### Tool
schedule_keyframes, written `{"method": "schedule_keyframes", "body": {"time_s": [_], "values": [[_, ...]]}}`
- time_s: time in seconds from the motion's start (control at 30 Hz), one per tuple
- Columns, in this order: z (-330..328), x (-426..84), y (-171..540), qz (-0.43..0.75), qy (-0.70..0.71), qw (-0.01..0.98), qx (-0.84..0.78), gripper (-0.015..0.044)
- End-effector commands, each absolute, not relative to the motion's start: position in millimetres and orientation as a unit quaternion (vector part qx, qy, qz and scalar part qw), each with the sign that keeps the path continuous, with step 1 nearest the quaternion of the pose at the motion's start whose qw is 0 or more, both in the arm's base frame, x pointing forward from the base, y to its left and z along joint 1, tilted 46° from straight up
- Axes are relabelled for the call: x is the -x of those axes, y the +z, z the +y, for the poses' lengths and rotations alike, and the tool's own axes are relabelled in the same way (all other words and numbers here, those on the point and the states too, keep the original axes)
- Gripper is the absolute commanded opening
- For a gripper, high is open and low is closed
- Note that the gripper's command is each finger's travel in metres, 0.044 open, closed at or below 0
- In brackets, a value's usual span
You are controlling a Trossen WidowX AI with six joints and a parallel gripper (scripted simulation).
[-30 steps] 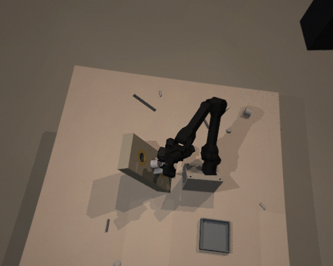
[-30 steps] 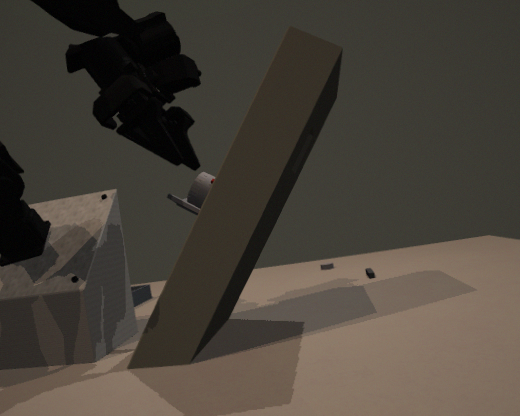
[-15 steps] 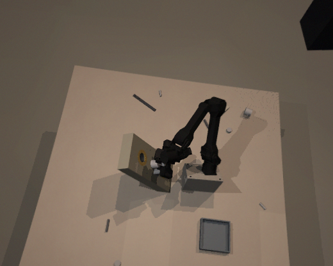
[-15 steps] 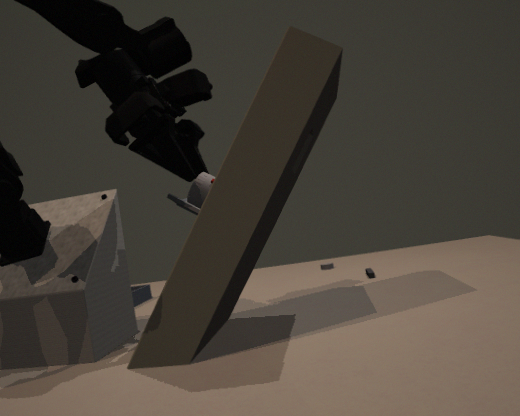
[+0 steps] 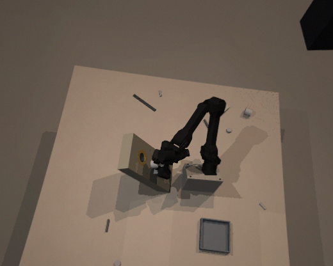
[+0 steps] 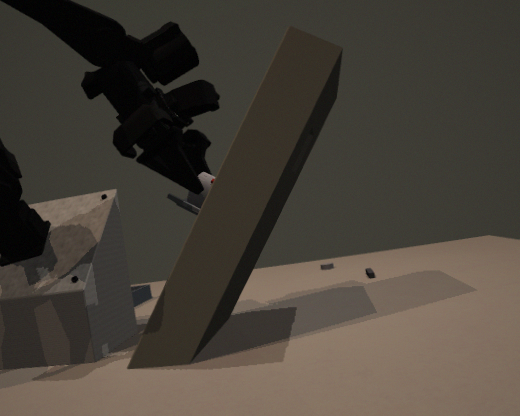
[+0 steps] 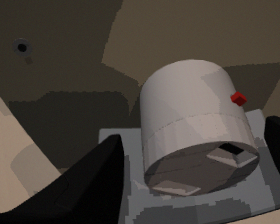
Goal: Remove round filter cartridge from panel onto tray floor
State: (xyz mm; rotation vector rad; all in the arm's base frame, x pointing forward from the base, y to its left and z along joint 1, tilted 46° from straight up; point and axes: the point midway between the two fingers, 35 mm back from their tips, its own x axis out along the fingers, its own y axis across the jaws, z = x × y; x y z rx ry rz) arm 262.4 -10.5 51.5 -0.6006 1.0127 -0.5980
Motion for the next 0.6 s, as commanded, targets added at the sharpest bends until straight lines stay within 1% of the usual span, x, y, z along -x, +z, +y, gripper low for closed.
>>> {"method": "schedule_keyframes", "body": {"time_s": [0.0,0.07,0.3,0.5,0.53,0.57], "values": [[-10.5,-262.4,51.5,0.47,-0.278,0.79,0.279,0.0278],[-10.5,-262.4,51.5,0.47,-0.278,0.79,0.279,0.0226],[-10.5,-262.4,51.5,0.47,-0.278,0.79,0.279,0.0179],[-8.1,-265.9,54.5,0.47,-0.278,0.79,0.279,0.0022],[-6.4,-268.3,56.7,0.47,-0.278,0.79,0.279,0.0],[-4.6,-270.7,58.9,0.47,-0.278,0.79,0.279,0.0]]}}
